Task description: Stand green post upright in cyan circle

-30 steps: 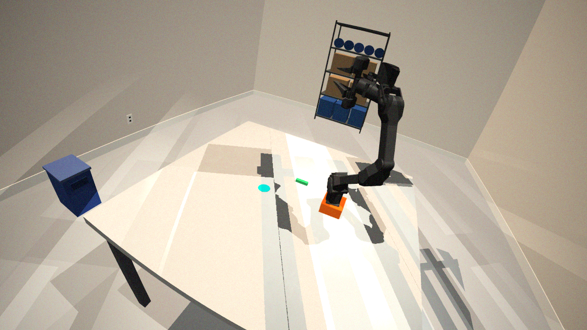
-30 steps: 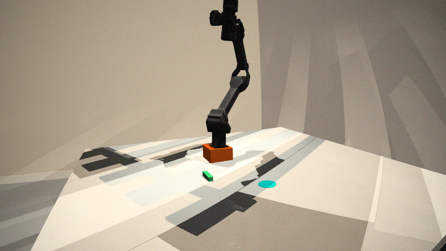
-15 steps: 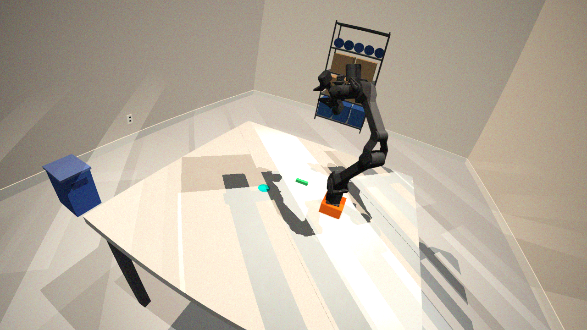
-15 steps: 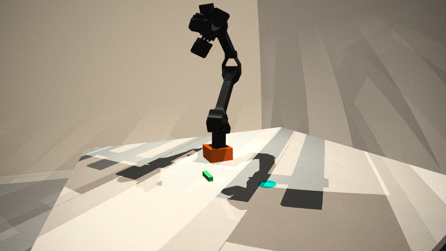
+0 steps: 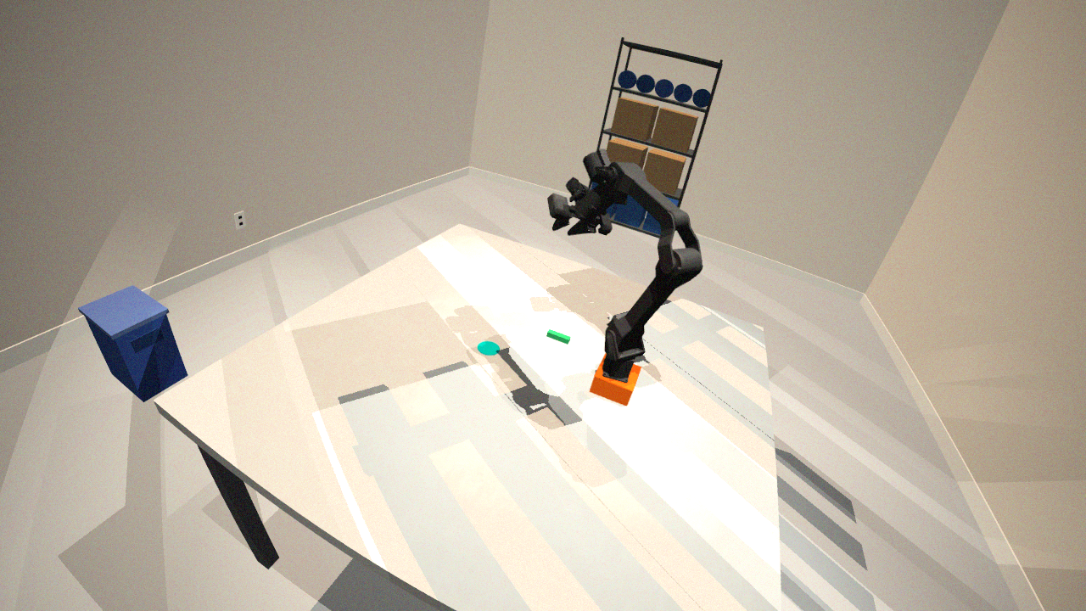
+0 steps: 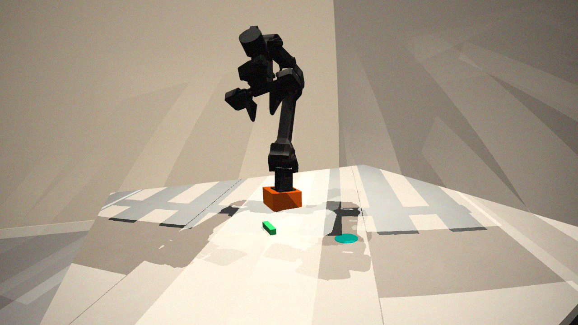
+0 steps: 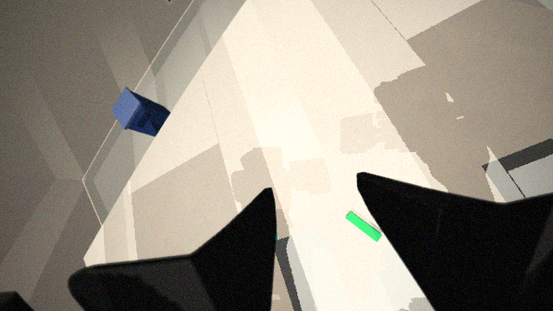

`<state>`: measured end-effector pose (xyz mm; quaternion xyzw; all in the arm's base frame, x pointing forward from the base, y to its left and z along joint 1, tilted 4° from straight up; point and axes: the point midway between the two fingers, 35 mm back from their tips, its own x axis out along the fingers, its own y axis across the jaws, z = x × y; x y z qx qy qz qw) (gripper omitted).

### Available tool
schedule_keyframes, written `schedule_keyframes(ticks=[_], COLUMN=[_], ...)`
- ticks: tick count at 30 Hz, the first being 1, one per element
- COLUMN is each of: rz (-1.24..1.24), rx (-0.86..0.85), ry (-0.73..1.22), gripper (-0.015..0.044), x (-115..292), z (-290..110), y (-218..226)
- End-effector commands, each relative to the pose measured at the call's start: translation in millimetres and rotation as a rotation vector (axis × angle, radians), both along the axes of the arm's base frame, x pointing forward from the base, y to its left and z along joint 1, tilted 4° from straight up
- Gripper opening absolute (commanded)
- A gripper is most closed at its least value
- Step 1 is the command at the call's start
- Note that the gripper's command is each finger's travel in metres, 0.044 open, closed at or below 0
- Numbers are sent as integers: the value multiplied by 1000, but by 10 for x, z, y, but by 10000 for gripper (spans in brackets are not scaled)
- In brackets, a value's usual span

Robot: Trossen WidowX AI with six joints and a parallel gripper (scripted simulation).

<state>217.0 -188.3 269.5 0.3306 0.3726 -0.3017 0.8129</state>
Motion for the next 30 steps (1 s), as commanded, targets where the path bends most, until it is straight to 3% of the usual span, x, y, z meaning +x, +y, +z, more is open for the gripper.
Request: schedule_keyframes(ticks=[1,15,23,30], rz=[144,816,826,826], rx=[-6,39,40,41], ry=[156,618,622,622], gripper=[233,233,233,233], x=[26,-200,-189,-165], z=[-413,-1683,-1786,-2701], y=[2,314,311,345])
